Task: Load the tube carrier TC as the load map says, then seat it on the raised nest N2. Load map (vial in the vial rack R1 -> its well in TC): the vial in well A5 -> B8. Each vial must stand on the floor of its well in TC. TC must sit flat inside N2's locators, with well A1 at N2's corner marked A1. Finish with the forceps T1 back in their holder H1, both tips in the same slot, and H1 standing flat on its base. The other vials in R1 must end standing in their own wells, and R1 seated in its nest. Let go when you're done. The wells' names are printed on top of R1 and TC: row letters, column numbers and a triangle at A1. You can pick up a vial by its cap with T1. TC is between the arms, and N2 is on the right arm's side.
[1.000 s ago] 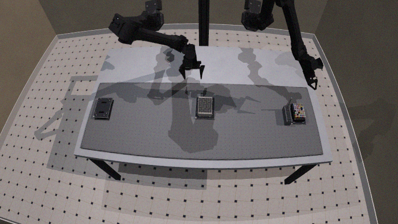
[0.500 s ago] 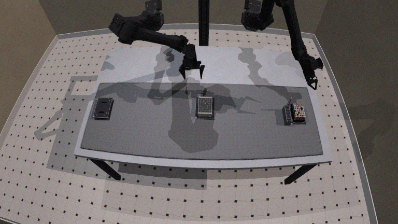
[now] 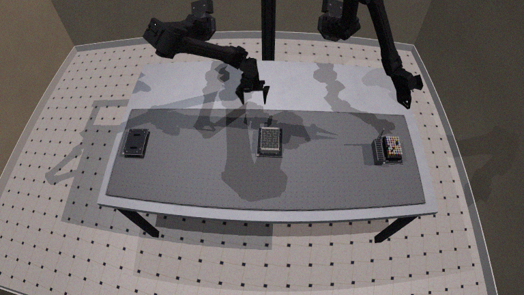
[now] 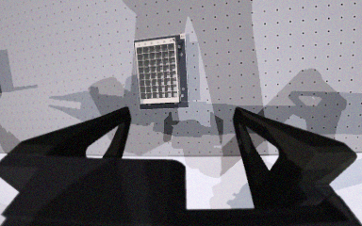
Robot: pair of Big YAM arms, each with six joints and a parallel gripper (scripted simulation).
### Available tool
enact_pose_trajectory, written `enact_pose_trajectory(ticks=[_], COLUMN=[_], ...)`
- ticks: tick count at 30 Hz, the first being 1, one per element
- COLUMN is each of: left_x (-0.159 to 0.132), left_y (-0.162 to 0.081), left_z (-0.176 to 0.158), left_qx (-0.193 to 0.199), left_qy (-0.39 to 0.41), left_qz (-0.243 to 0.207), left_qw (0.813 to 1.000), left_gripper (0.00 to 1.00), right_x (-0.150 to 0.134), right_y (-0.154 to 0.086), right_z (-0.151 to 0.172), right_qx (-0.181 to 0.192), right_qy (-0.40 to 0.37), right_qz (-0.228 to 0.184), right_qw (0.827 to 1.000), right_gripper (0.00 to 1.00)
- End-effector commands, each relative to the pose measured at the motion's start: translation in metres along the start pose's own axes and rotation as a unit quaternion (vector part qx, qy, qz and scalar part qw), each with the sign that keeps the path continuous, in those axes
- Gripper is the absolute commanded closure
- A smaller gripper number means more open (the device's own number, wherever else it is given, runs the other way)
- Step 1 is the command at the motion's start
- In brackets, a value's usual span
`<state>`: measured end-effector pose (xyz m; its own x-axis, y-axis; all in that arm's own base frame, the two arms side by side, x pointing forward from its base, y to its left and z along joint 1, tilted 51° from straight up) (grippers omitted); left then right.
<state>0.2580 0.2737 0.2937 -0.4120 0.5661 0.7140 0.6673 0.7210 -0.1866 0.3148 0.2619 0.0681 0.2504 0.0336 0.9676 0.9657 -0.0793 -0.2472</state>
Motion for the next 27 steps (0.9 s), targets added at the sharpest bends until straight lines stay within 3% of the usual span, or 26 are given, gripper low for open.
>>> enact_pose_trajectory(ticks=[1,12,21,27], left_x=[-0.005,-0.015,-0.029,-0.038], left_y=[-0.006,-0.018,-0.029,-0.04], left_z=[0.002,0.015,0.03,0.043], left_qx=[0.014,0.047,0.069,0.084], left_qy=[0.068,0.174,0.255,0.321], left_qz=[0.014,0.05,0.091,0.123], left_qw=[0.997,0.982,0.96,0.935], left_gripper=[0.77,0.77,0.77,0.77], right_x=[0.002,0.002,0.002,0.002], right_y=[-0.001,-0.001,-0.001,-0.001], right_z=[0.001,0.001,0.001,0.001], right_qx=[0.002,0.002,0.002,0.002], right_qy=[0.002,0.002,0.002,0.002], right_qz=[-0.002,-0.002,-0.002,-0.002], right_qw=[1.0,1.0,1.0,1.0], right_gripper=[0.0,0.0,0.0,0.0])
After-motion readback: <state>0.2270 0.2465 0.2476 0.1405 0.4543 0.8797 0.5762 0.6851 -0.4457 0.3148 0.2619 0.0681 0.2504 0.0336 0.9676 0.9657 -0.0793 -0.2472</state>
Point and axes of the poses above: on each arm, the point where the finger pads meet when closed, its own y axis out along the fingers, its own z axis across the jaws, x = y × z, the point moved 8 cm from there along -y, back along the fingers, and after that the axes turned 3 degrees about y, right-handed, at the moved point
